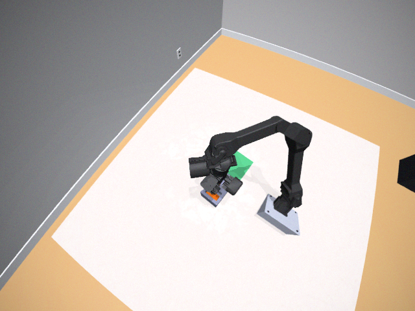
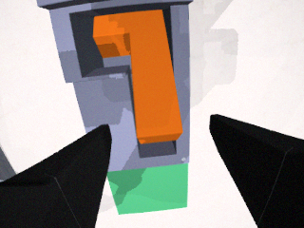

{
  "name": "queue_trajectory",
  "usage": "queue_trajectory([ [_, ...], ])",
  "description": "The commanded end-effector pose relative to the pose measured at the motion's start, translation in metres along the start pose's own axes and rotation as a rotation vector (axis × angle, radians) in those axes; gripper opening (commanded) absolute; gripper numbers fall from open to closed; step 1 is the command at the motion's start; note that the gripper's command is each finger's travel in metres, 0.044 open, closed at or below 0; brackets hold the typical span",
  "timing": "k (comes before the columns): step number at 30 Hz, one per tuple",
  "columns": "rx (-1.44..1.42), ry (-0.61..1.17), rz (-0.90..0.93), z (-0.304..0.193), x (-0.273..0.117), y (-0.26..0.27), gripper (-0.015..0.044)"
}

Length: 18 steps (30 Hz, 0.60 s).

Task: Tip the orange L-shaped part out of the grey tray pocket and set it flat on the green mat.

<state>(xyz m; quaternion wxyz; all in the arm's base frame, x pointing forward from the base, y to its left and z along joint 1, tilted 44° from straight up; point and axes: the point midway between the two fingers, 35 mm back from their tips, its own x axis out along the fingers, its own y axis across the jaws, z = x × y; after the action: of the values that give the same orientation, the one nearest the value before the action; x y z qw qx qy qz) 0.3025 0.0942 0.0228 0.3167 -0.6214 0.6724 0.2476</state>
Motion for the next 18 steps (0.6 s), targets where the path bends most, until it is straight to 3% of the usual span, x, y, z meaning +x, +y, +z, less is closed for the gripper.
queue_trajectory([
  [1,-0.006,0.006,0.004,-0.002,0.007,0.000,0.0280],
  [18,-0.006,0.007,0.003,-0.002,0.035,0.001,0.0280],
])
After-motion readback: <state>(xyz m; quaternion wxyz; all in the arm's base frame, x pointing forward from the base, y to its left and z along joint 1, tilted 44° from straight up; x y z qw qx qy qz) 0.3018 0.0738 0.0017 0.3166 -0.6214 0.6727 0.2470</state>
